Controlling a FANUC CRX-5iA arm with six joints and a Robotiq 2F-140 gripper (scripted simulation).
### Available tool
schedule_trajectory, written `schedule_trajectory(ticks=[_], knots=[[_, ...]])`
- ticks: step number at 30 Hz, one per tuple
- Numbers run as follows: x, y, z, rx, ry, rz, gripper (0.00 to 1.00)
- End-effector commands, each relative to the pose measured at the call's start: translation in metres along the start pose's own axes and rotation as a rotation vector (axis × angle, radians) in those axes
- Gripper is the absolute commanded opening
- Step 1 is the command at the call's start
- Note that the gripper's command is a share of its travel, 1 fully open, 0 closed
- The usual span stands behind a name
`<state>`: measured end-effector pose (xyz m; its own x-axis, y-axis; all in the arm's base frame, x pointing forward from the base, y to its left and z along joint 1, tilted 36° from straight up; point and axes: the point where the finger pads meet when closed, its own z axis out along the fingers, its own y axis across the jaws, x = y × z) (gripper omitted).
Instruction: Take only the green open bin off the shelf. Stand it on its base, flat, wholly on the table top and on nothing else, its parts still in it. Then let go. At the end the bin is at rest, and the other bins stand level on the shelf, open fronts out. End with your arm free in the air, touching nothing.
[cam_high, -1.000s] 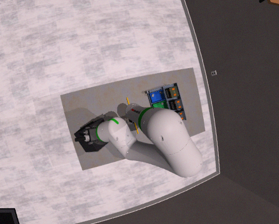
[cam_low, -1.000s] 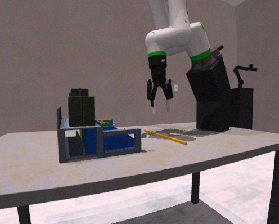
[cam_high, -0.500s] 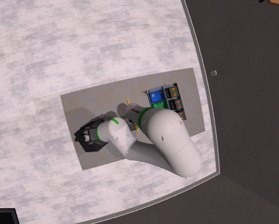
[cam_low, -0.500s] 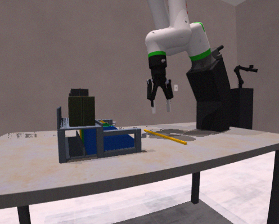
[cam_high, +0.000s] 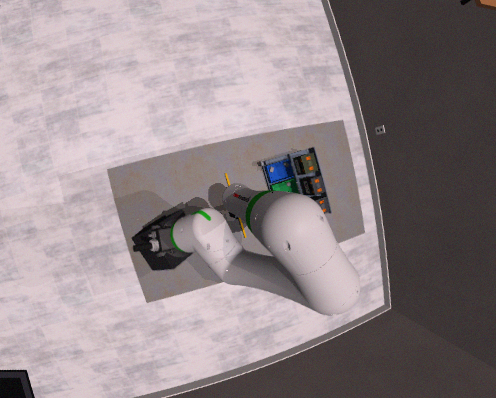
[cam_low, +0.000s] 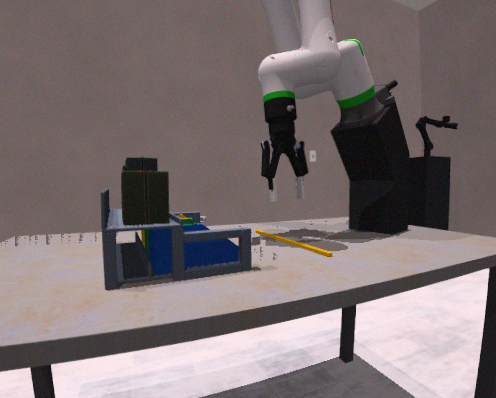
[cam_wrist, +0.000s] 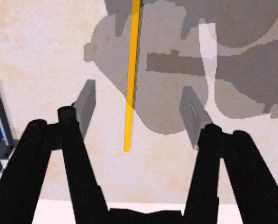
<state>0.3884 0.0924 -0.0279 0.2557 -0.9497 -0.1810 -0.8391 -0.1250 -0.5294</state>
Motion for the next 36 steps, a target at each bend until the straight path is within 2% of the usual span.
schedule_trajectory(ticks=[1,6,7,11,23,24,28,36], knots=[[-0.0005,0.0004,0.0002,0.055,0.066,0.0,0.57],[-0.0005,0.0004,0.0002,0.055,0.066,0.0,0.57],[-0.0001,0.0,0.0,0.011,0.013,0.0,0.57],[-0.0005,0.0004,0.0002,0.055,0.066,0.0,0.57],[-0.0005,0.0004,0.0002,0.055,0.066,0.0,0.57],[-0.0001,0.0,0.0,0.011,0.013,0.0,0.57],[-0.0005,0.0004,0.0002,0.055,0.066,0.0,0.57],[-0.0005,0.0004,0.0002,0.055,0.066,0.0,0.57]])
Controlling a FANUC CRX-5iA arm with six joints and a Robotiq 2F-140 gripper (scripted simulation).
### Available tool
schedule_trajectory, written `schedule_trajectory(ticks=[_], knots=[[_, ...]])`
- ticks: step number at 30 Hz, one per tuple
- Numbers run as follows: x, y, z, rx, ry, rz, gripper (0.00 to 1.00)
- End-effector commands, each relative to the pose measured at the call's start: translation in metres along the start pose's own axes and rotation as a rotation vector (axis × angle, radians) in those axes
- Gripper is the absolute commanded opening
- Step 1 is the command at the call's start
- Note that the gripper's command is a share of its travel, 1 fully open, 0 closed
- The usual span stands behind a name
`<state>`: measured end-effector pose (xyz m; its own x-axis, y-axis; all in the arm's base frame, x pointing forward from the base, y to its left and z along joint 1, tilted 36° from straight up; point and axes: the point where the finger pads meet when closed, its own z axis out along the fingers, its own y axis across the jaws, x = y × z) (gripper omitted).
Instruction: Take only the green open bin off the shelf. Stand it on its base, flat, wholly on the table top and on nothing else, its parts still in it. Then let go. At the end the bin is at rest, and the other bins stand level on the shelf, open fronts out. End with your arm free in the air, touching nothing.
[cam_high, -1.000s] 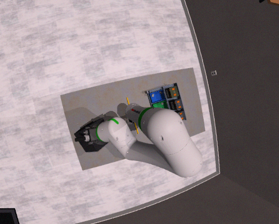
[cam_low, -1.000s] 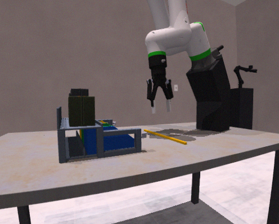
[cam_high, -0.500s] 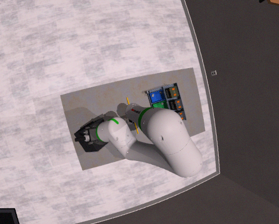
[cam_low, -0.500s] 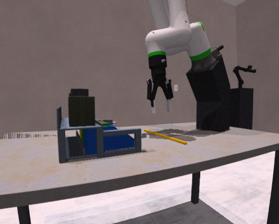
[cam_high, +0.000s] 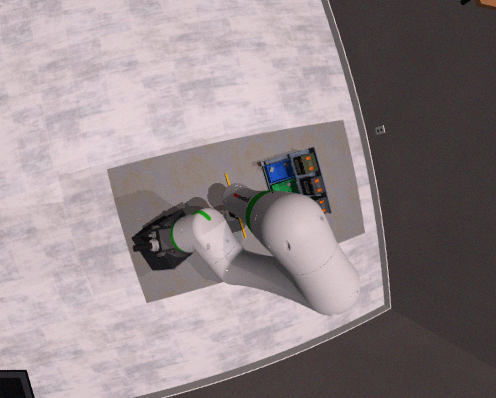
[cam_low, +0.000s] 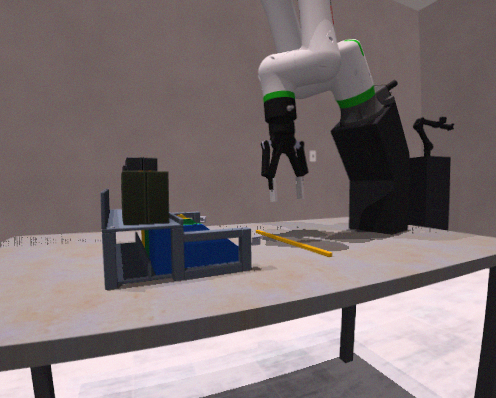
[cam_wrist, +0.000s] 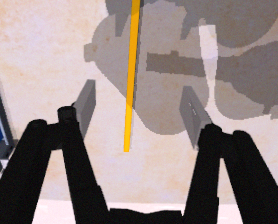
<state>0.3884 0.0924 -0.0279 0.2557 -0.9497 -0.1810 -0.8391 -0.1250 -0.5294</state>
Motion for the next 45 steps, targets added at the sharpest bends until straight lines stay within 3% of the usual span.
schedule_trajectory(ticks=[1,4,5,9,21,22,26,38,39,45], knots=[[-0.0005,0.0004,0.0002,0.055,0.066,0.0,0.57],[-0.0005,0.0004,0.0002,0.055,0.066,0.0,0.57],[-0.0001,0.0,0.0,0.011,0.013,0.0,0.57],[-0.0005,0.0004,0.0002,0.055,0.066,0.0,0.57],[-0.0005,0.0004,0.0002,0.055,0.066,0.0,0.57],[-0.0001,0.0,0.0,0.011,0.013,0.0,0.57],[-0.0005,0.0004,0.0002,0.055,0.066,0.0,0.57],[-0.0005,0.0004,0.0002,0.055,0.066,0.0,0.57],[-0.0001,0.0,0.0,0.011,0.013,0.0,0.57],[-0.0005,0.0004,0.0002,0.055,0.066,0.0,0.57]])
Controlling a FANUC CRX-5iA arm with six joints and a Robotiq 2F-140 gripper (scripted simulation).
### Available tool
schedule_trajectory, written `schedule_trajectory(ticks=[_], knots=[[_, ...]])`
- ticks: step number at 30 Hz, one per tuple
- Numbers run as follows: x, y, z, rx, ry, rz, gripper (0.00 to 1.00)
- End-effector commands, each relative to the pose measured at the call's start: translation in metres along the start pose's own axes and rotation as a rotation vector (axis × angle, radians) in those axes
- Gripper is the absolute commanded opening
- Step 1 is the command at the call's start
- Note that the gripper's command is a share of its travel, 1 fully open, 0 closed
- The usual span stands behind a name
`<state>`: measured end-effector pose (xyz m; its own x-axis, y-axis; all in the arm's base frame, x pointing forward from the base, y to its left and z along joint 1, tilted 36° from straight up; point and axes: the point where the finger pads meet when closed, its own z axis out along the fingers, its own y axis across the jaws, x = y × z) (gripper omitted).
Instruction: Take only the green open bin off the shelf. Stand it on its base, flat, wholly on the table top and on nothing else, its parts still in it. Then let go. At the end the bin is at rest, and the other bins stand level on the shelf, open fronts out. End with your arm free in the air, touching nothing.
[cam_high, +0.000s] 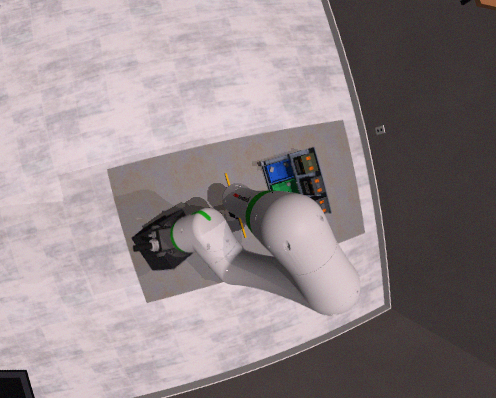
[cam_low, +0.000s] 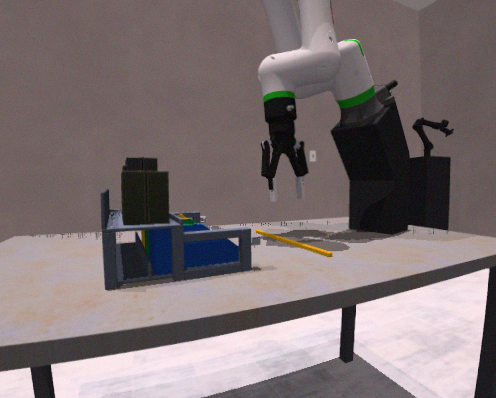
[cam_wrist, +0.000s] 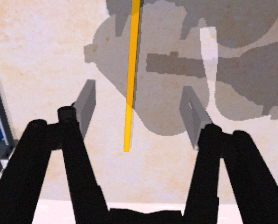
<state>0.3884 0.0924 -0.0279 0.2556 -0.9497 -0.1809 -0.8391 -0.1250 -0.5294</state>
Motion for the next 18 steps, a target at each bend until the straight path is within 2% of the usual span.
schedule_trajectory(ticks=[1,10,11,15,18], knots=[[-0.0005,0.0004,0.0002,0.055,0.066,0.0,0.57],[-0.0005,0.0004,0.0002,0.055,0.066,0.0,0.57],[-0.0001,0.0001,0.0,0.011,0.013,0.0,0.57],[-0.0005,0.0004,0.0002,0.055,0.066,0.0,0.57],[-0.0005,0.0004,0.0002,0.055,0.066,0.0,0.57]])
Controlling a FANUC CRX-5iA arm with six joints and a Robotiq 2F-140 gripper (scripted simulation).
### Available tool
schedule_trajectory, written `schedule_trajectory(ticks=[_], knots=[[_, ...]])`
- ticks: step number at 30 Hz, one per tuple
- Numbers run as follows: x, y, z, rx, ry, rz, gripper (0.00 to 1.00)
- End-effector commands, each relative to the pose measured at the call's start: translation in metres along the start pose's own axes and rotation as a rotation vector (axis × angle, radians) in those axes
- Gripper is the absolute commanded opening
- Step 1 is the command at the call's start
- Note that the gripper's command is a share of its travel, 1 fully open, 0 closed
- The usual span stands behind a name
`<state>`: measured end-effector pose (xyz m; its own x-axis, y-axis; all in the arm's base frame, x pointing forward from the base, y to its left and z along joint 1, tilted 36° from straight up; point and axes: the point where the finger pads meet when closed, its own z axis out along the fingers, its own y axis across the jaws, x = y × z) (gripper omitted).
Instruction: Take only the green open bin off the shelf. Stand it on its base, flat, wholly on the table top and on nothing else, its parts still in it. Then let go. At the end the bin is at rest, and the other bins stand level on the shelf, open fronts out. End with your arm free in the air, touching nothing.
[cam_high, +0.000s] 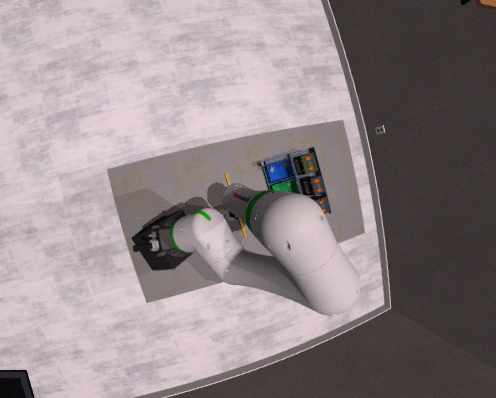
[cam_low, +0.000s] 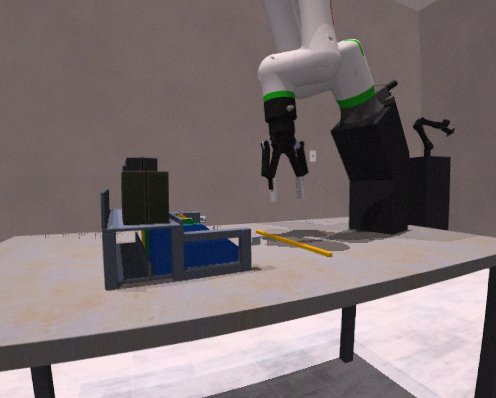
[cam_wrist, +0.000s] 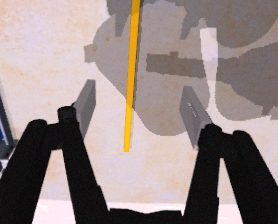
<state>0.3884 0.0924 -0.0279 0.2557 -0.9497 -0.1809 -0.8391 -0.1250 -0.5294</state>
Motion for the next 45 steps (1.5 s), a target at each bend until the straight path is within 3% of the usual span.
schedule_trajectory(ticks=[1,9,10,14,26,27,31,43,44,45], knots=[[-0.0005,0.0004,0.0002,0.055,0.066,0.0,0.57],[-0.0005,0.0004,0.0002,0.055,0.066,0.0,0.57],[-0.0001,0.0,0.0,0.011,0.013,0.0,0.57],[-0.0005,0.0004,0.0002,0.055,0.066,0.0,0.57],[-0.0005,0.0004,0.0002,0.055,0.066,0.0,0.57],[-0.0001,0.0,0.0,0.011,0.013,0.0,0.57],[-0.0005,0.0004,0.0002,0.055,0.066,0.0,0.57],[-0.0005,0.0004,0.0002,0.055,0.066,0.0,0.57],[-0.0001,0.0,0.0,0.011,0.013,0.0,0.57],[-0.0002,0.0001,0.0001,0.022,0.026,0.0,0.57]])
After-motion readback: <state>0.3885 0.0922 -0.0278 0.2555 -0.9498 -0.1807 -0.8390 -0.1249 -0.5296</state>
